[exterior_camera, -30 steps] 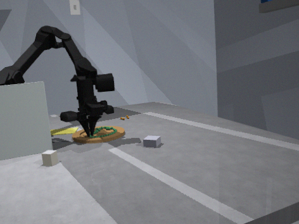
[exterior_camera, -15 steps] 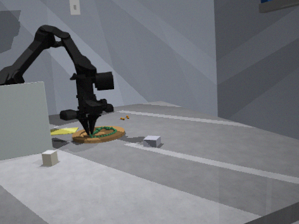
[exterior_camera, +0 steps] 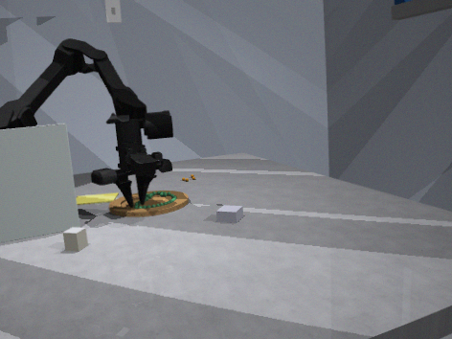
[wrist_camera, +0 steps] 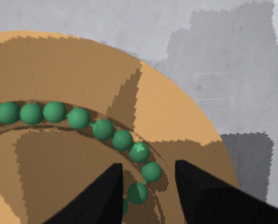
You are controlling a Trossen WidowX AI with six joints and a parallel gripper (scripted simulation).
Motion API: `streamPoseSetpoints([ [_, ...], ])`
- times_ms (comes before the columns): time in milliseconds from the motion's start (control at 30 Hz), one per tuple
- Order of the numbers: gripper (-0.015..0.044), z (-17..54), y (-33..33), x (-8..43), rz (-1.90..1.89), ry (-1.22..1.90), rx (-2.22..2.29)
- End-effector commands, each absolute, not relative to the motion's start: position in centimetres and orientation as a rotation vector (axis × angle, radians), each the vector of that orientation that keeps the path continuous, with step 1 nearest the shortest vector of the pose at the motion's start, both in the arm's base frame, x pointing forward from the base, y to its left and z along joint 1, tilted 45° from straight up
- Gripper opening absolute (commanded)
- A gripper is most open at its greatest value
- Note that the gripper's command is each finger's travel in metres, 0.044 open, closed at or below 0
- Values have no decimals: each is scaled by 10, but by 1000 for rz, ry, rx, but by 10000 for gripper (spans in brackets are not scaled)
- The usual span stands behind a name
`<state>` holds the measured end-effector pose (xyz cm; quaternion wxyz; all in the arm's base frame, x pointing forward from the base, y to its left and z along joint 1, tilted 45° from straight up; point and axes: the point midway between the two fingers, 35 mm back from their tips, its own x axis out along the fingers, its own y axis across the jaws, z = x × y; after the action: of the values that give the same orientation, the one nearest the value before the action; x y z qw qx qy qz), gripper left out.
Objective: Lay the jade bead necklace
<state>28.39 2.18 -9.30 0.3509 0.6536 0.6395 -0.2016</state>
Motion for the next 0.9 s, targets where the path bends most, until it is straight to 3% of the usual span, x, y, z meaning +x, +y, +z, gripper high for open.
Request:
streamPoseSetpoints([
  [0, 236, -93, 21, 284, -522, 1655, 1692],
  [267, 440, -92, 21, 283, -528, 1661, 1696],
  [867, 440, -87, 17, 282, -528, 1662, 1699],
])
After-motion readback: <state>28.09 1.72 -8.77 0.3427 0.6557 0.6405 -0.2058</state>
